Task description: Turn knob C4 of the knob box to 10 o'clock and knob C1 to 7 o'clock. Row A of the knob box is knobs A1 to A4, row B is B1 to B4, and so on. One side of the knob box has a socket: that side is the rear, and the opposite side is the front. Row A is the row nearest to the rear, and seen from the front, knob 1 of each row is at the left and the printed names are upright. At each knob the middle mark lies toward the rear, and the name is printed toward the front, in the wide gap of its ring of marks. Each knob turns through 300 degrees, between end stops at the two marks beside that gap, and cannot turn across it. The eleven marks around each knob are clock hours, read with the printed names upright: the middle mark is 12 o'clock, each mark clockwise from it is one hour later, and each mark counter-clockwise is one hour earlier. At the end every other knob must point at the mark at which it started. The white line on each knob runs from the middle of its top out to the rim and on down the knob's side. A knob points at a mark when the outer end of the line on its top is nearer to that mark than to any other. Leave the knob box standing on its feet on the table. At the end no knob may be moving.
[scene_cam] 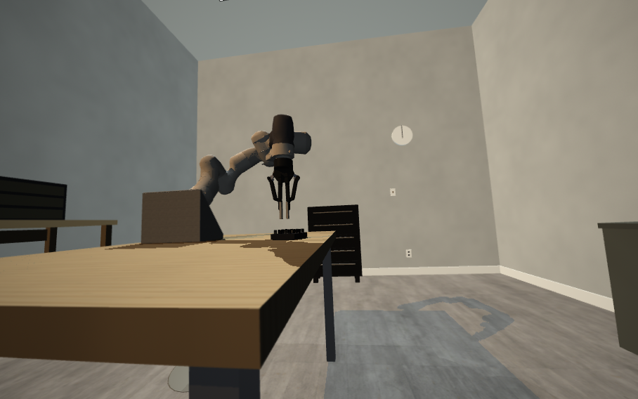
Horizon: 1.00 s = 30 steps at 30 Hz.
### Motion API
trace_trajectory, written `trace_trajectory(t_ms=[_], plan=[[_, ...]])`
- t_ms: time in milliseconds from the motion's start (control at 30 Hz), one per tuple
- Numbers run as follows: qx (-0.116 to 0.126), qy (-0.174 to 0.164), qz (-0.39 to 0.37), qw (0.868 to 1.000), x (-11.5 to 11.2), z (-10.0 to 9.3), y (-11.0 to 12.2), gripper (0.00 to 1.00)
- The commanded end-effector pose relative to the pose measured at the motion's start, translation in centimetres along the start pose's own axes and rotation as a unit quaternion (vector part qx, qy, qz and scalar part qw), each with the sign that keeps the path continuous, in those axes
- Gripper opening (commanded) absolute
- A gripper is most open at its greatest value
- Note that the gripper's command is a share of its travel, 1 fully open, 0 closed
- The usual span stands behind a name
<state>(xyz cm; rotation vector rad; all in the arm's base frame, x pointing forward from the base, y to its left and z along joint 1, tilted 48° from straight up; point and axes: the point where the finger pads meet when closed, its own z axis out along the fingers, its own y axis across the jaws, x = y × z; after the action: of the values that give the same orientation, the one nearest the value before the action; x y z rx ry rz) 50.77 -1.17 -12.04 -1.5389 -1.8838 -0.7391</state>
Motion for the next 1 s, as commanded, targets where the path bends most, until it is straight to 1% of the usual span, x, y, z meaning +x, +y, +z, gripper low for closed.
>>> trace_trajectory(t_ms=[0,33,267,500,567,600,833,967], plan=[[0.003,0.004,0.064,0.998,0.17,0.06,0.08,0.12],[0.002,0.003,0.084,0.996,0.19,-0.01,0.12,0.12],[0.001,0.003,0.137,0.991,0.24,-0.21,0.24,0.12],[0.000,0.003,0.189,0.982,0.29,-0.42,0.38,0.12],[0.000,0.003,0.189,0.982,0.29,-0.42,0.38,0.12],[-0.001,0.003,0.208,0.978,0.32,-0.51,0.45,0.12],[-0.003,0.003,0.259,0.966,0.39,-0.74,0.62,0.12],[-0.003,0.003,0.266,0.964,0.40,-0.77,0.65,0.12]])
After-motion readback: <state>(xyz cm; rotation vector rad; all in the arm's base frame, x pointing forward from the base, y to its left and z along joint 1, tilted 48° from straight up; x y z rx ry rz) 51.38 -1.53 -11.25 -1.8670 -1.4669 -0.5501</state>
